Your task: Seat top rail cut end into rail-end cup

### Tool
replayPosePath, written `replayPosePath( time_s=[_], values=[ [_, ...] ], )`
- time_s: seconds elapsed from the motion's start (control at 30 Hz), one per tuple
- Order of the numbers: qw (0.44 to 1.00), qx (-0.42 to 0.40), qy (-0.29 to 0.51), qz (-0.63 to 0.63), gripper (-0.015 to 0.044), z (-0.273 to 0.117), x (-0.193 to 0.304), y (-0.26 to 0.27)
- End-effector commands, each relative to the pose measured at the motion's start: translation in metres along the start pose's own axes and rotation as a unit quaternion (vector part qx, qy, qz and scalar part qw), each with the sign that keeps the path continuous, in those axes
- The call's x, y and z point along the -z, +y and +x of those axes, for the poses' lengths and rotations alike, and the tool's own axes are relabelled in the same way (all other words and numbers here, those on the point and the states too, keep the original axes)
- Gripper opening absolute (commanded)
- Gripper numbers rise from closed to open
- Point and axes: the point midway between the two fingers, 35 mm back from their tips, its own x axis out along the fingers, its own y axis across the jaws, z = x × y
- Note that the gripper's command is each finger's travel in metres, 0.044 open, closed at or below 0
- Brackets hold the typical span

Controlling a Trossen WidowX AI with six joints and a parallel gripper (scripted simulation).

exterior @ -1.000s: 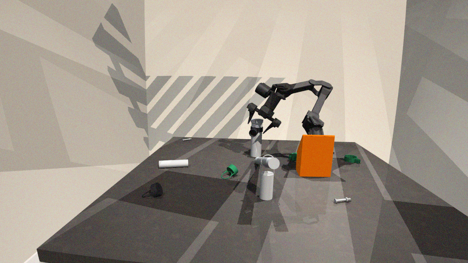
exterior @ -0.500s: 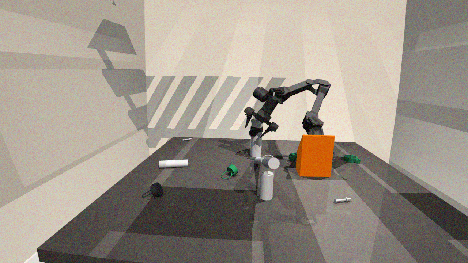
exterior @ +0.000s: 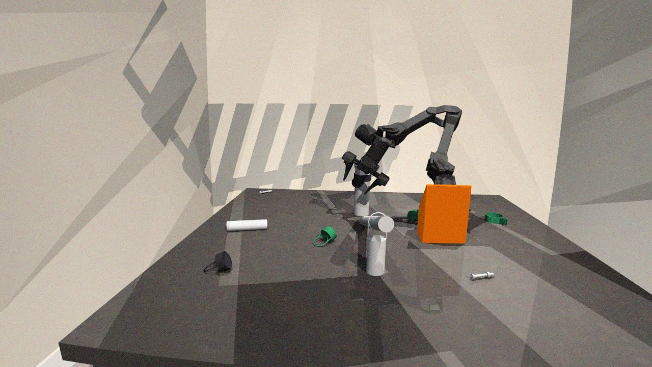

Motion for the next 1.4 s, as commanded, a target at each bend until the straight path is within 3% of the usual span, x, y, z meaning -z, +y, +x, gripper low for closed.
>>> replayPosePath(
  time_s=[0.0, 0.4, 0.5, 0.63, 1.37],
  values=[
    [1.0, 0.001, -0.001, -0.004, 0.044, 0.006, 0.0, 0.001],
    [1.0, 0.001, 0.0, -0.004, 0.0125, 0.007, 0.0, 0.001],
    [1.0, 0.001, 0.0, -0.004, 0.0105, 0.007, 0.0, 0.001],
    [1.0, 0.001, -0.008, -0.017, 0.0, 0.005, 0.0, 0.004],
    [0.995, 0.001, -0.047, -0.085, 0.0, -0.002, 0.002, 0.016]
  ],
)
